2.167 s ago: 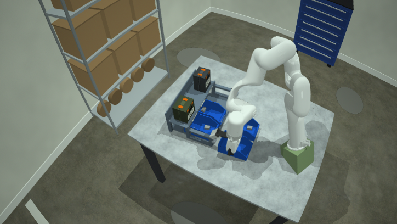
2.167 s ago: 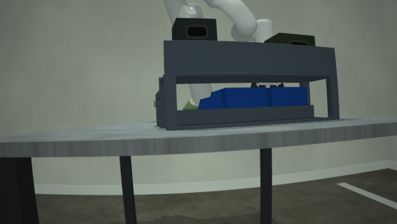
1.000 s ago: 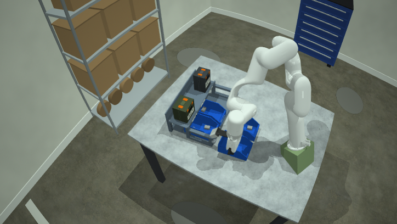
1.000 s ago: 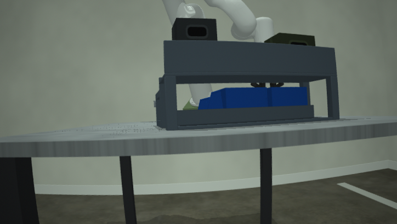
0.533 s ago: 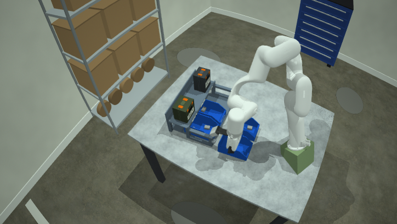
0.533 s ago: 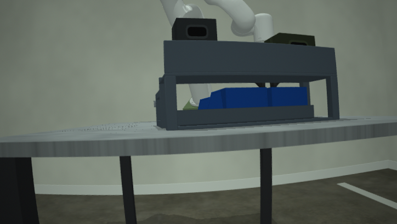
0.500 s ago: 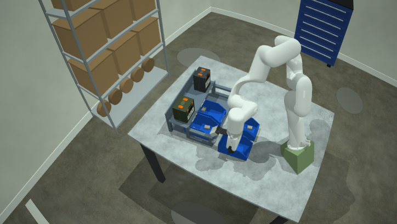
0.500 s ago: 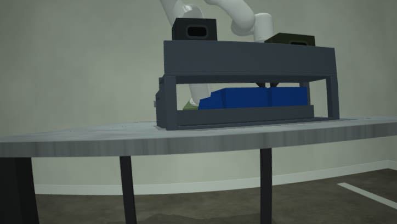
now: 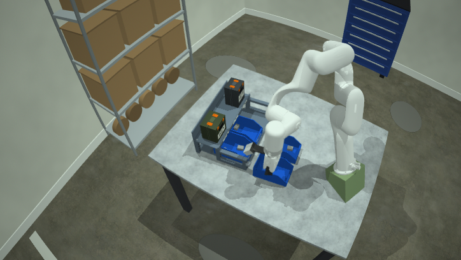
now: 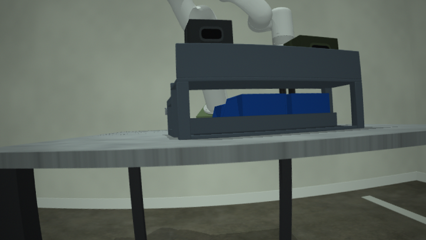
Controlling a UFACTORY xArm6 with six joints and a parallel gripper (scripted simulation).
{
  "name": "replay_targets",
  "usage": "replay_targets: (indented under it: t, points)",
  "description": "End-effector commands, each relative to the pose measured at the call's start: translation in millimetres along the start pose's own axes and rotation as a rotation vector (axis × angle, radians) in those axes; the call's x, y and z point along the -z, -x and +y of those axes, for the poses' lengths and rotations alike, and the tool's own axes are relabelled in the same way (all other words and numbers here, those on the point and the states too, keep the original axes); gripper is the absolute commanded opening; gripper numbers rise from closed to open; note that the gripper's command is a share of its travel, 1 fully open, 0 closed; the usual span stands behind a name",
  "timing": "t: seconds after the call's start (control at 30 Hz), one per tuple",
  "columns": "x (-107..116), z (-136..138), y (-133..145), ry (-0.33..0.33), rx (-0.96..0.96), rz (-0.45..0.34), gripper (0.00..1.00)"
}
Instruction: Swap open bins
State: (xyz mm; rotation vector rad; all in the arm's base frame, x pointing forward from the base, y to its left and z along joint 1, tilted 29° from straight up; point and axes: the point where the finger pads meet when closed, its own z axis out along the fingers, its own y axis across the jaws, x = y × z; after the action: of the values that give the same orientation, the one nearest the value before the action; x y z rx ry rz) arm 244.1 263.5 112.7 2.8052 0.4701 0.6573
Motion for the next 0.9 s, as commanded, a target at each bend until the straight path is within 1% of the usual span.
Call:
replay_targets:
  t: [0.0,0.1,0.6,0.87]
  points:
    - [12,0,-1,-0.002,-0.001,0.002,0.26]
    - [13,0,-1,-0.002,-0.001,0.002,0.26]
    - [38,0,-1,-0.002,-0.001,0.002,0.26]
    - [45,0,-1,-0.002,-0.001,0.002,0.26]
